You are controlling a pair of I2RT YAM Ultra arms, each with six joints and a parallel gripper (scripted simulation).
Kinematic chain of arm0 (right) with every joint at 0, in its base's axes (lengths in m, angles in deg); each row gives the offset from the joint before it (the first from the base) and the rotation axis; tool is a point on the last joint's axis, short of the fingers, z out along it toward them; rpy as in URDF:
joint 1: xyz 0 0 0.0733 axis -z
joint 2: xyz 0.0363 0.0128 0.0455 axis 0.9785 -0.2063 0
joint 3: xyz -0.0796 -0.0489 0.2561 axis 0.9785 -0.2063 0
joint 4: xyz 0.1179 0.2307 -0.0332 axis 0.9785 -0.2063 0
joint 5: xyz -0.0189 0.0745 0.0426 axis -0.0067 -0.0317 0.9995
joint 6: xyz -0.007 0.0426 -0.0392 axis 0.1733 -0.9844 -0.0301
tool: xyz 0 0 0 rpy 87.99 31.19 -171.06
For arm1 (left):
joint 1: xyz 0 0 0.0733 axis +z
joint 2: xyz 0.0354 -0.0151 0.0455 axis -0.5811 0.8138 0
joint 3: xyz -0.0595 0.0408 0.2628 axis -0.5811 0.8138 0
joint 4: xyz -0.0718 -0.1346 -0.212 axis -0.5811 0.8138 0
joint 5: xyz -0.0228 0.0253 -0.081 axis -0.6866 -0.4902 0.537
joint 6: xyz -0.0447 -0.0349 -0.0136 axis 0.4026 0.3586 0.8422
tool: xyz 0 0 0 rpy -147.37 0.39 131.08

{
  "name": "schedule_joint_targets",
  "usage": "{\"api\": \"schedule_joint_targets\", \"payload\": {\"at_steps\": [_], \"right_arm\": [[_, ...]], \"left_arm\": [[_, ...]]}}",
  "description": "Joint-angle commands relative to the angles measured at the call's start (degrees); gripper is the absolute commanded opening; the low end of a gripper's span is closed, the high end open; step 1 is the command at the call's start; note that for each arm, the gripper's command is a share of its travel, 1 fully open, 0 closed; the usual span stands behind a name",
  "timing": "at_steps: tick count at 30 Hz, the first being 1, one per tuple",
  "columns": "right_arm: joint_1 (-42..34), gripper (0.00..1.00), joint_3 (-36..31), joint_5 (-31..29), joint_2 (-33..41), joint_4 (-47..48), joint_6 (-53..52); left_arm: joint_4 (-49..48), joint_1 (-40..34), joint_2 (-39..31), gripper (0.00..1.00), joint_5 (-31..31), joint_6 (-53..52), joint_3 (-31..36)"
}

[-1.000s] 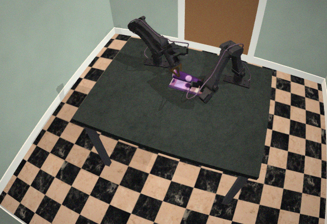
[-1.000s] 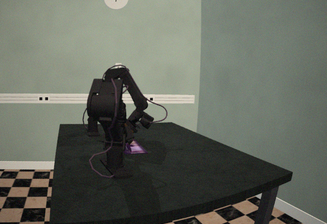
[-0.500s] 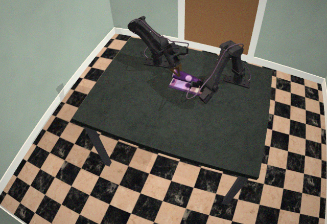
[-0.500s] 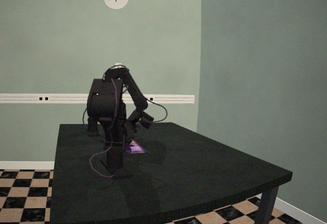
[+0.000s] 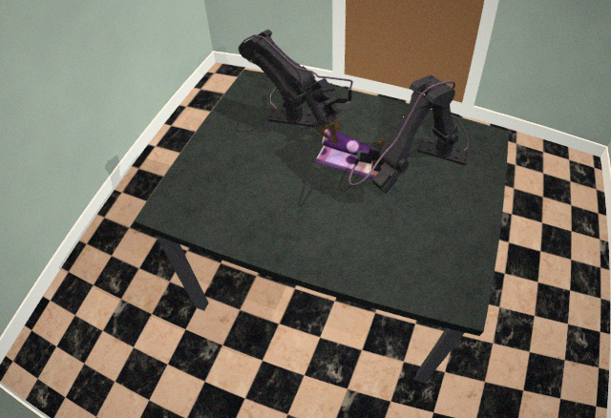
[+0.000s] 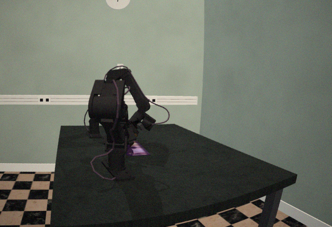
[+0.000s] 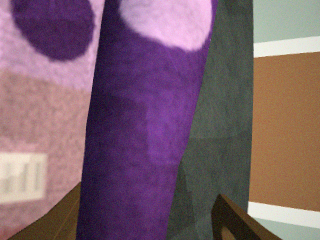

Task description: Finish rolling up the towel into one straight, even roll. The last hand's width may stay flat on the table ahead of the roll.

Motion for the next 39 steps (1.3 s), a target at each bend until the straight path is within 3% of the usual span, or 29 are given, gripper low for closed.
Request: {"api": "schedule_joint_targets", "payload": {"at_steps": [1, 4, 11, 21, 23, 26, 31, 39], "right_arm": [[-0.27, 0.27, -0.48, -0.47, -0.88, 0.73, -0.46], [-0.27, 0.27, -0.48, -0.47, -0.88, 0.73, -0.46], [1.52, 0.27, 0.01, 1.79, -1.29, 0.32, -0.24], [12.85, 0.27, 3.26, 15.88, -5.84, -1.77, 1.27], [12.85, 0.27, 3.26, 15.88, -5.84, -1.77, 1.27], [17.69, 0.27, 4.81, 21.92, -8.89, -2.63, 2.49], [25.15, 0.27, 7.72, 31.36, -14.94, -4.57, 4.38], [34.57, 0.27, 12.66, 43.69, -26.27, -8.74, 8.82]], "left_arm": [[0.18, 0.68, -1.09, 0.73, -0.53, -0.62, -2.15], [0.54, 0.69, -1.29, 0.85, -0.53, -0.60, -2.30], [4.15, 2.62, -1.29, 0.85, -1.52, -2.96, -4.13], [17.90, 9.96, 0.35, 0.85, -5.22, -11.86, -13.15], [17.90, 9.96, 0.35, 0.85, -5.22, -11.86, -13.15], [19.97, 10.75, 1.07, 0.85, -5.81, -13.24, -14.76], [16.15, 9.96, -2.51, 0.87, -6.04, -11.92, -12.02], [2.05, 6.60, -16.16, 0.90, -7.16, -7.11, -1.66]]}}
